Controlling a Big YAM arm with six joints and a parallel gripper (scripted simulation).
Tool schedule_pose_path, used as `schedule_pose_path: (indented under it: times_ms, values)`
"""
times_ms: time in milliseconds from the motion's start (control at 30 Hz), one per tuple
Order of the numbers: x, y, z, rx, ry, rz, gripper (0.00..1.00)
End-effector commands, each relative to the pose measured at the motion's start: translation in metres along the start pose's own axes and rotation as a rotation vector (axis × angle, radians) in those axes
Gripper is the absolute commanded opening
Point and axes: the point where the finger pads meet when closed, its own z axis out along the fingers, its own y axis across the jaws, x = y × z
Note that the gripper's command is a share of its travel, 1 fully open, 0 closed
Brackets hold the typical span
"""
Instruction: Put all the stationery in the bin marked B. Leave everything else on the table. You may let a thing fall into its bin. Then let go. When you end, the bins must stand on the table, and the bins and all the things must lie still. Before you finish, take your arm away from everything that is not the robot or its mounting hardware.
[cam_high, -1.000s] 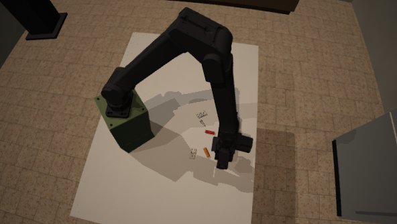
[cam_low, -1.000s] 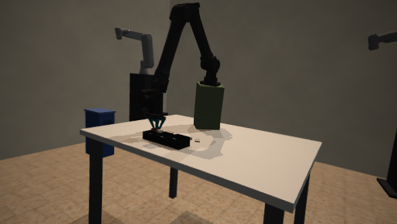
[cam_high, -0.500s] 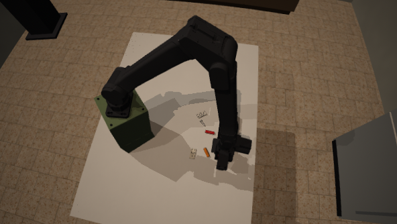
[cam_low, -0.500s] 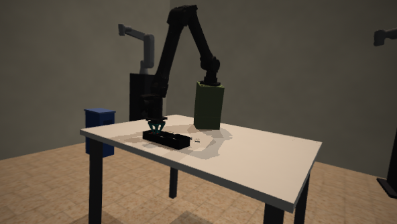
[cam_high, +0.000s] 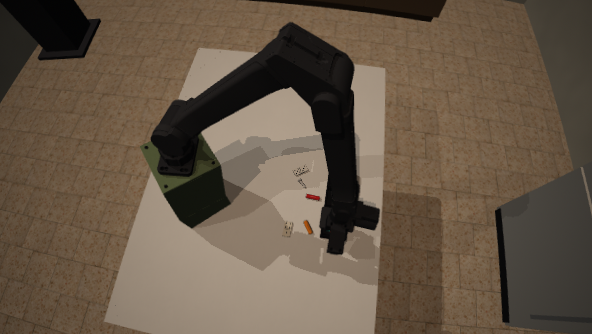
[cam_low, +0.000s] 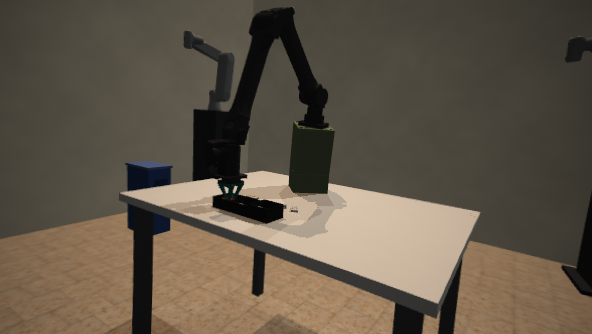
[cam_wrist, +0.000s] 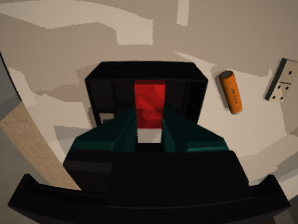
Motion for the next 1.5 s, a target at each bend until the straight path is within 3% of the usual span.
schedule_pose_path:
  times_ms: [0, 467, 500, 667, 1067, 1133, 1267, 1467]
  values:
    - [0.004, 0.002, -0.005, -0.018, -0.004, 0.000, 0.17]
    - [0.001, 0.010, -0.004, -0.030, -0.005, 0.000, 0.17]
    - [-0.001, 0.005, -0.005, -0.016, -0.004, 0.000, 0.28]
    - [0.001, 0.013, -0.004, -0.029, -0.005, 0.000, 0.28]
    - [0.001, 0.011, -0.003, -0.019, -0.004, 0.001, 0.28]
    - [0.001, 0.018, -0.017, -0.035, -0.006, -0.001, 0.28]
    - [-0.002, 0.004, -0.021, -0.014, -0.005, 0.003, 0.28]
    - [-0.004, 0.004, -0.026, -0.014, -0.006, 0.004, 0.28]
